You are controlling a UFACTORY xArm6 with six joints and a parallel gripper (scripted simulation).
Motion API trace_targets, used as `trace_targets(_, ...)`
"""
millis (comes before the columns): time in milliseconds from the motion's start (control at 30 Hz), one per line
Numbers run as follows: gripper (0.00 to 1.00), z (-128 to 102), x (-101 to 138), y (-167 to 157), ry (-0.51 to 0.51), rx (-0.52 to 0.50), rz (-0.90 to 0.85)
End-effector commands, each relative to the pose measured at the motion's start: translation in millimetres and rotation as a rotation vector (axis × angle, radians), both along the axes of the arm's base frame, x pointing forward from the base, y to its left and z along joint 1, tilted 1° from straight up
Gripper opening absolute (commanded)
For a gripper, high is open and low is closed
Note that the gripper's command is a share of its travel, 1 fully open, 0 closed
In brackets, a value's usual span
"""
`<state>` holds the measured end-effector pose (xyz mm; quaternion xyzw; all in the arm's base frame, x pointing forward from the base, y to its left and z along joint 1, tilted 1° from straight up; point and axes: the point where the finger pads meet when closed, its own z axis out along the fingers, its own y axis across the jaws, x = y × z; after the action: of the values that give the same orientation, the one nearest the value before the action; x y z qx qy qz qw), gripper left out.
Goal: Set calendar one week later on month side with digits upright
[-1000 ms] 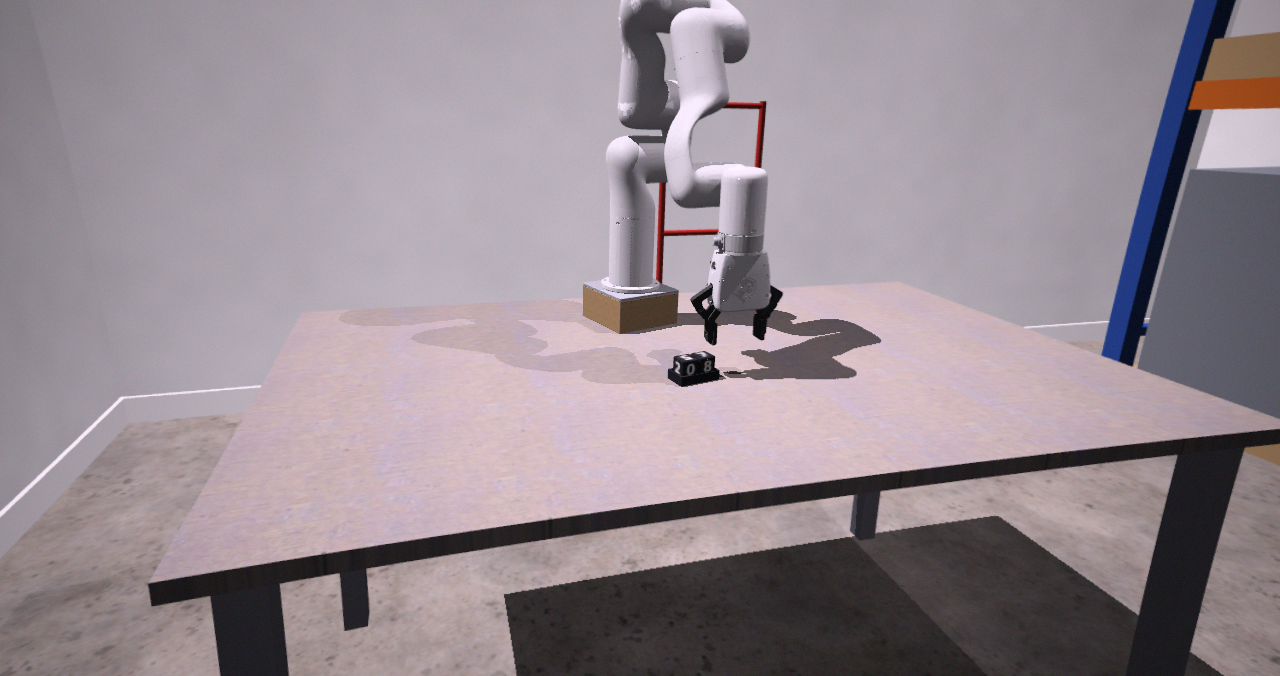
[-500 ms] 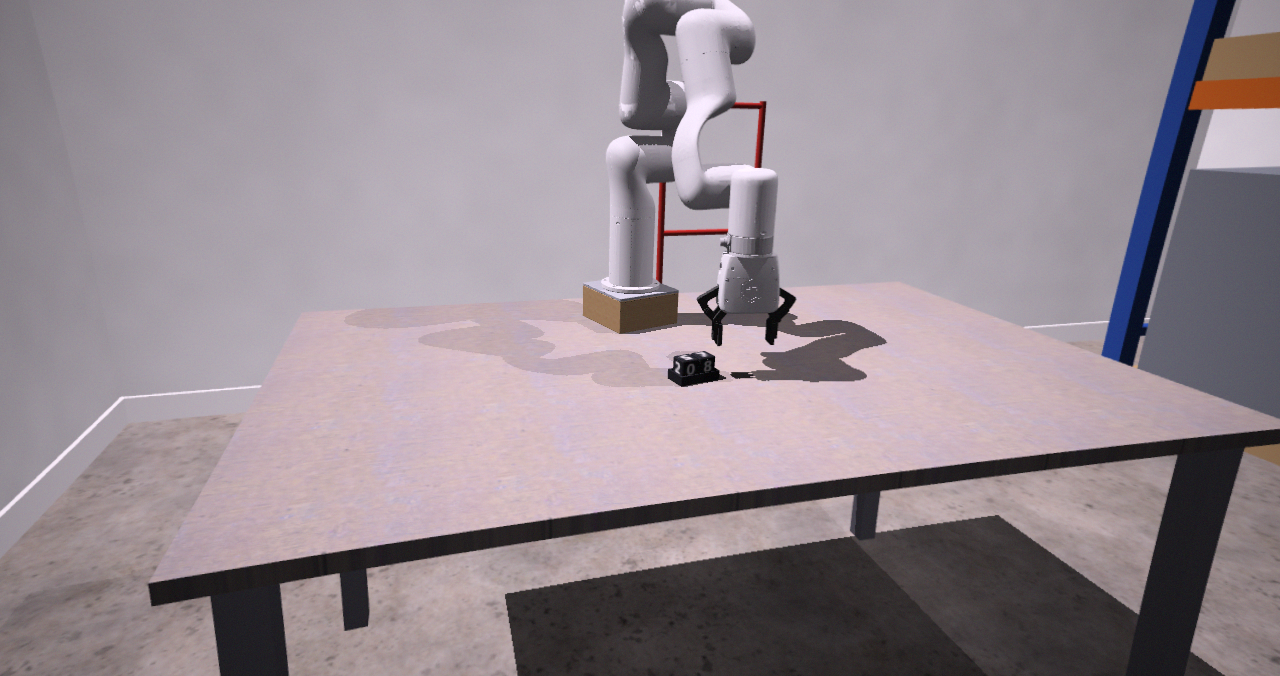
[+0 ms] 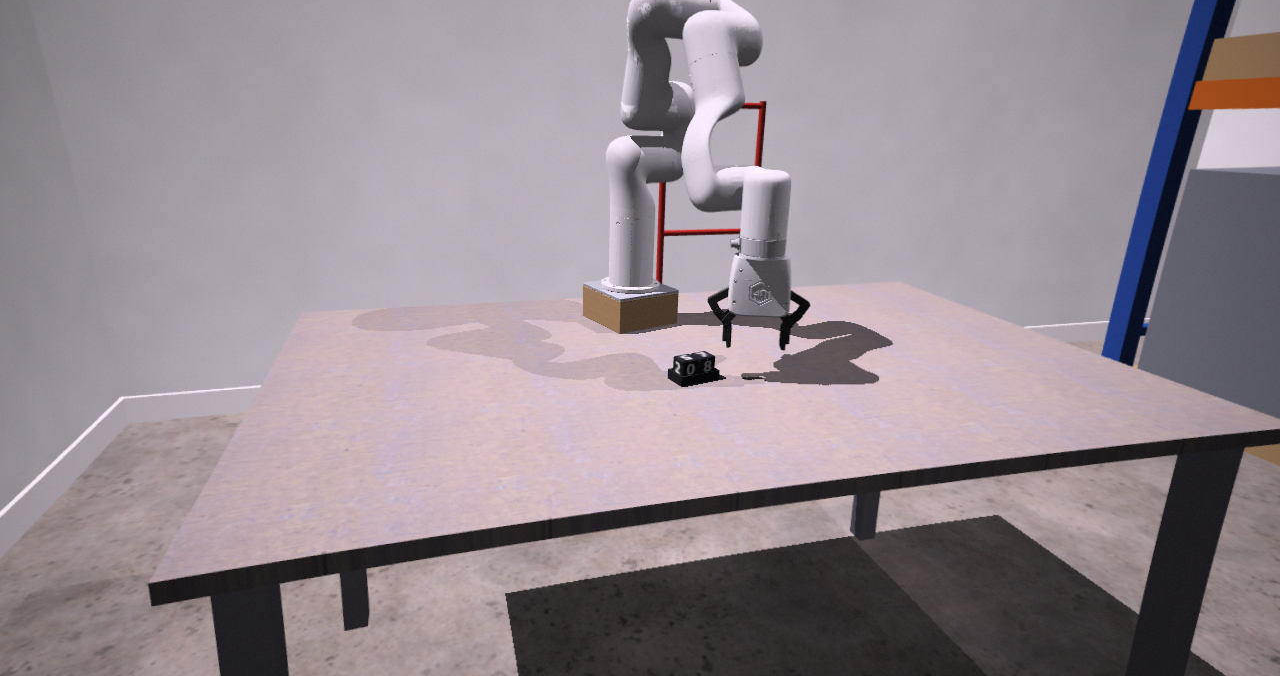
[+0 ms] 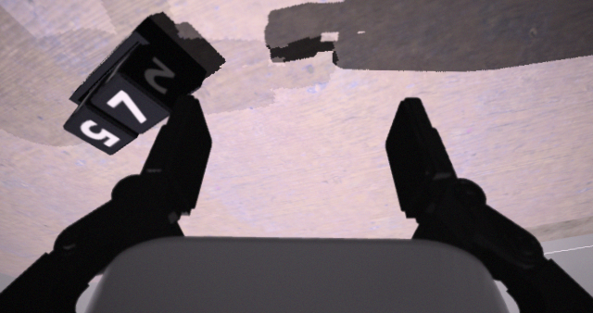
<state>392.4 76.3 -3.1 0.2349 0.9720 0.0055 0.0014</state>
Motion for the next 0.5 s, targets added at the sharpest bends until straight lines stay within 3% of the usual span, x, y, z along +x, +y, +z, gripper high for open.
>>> trace_targets(0, 1.0, 0.7, 10.2, 5.4, -0.004, -0.007, -0.145)
trace_targets(100, 1.0, 0.3, 19.8, 11.1, -0.004, -0.007, -0.145)
trace_targets(467, 1.0, -5.2, 20.1, 11.3, -0.004, -0.007, -0.145)
